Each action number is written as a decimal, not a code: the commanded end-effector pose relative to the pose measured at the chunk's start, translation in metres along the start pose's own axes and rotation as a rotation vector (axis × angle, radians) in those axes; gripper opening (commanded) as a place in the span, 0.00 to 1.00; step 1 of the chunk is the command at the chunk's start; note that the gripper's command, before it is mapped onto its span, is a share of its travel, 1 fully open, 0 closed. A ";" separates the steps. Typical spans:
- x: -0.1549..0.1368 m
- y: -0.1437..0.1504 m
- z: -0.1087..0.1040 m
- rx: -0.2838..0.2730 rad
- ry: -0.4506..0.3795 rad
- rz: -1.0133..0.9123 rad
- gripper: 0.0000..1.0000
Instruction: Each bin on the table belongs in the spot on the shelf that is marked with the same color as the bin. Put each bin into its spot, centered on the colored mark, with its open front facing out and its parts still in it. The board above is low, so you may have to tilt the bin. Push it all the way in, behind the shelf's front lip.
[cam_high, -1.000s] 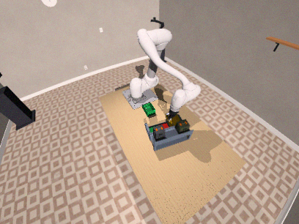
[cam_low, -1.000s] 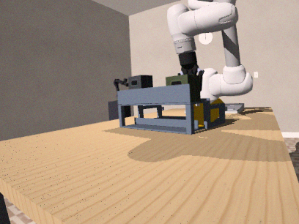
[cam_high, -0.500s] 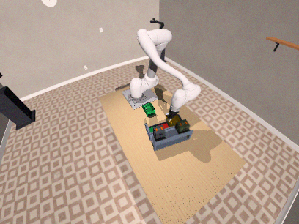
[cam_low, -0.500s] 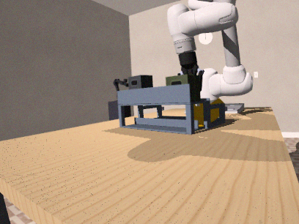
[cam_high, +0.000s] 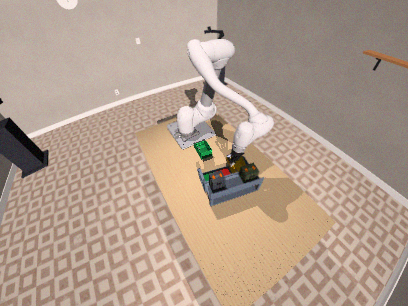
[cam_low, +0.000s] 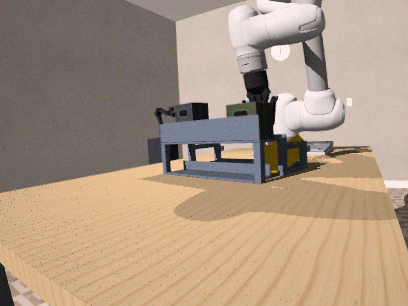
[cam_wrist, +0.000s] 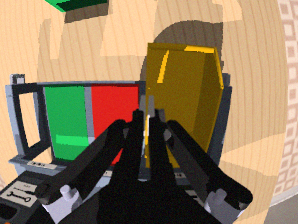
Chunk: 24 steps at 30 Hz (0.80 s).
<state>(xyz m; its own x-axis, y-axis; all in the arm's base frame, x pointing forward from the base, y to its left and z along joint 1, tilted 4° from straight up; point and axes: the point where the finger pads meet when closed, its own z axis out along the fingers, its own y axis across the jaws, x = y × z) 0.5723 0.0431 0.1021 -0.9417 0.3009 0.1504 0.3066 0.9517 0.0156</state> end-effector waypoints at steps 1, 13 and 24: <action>-0.004 0.001 0.000 0.002 -0.014 0.000 0.10; -0.010 0.001 -0.001 0.002 -0.028 0.000 0.10; -0.012 0.001 -0.001 0.002 -0.033 0.000 0.10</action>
<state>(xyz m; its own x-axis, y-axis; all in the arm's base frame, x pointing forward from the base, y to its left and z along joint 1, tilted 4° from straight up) 0.5785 0.0408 0.1011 -0.9444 0.3017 0.1306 0.3062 0.9519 0.0147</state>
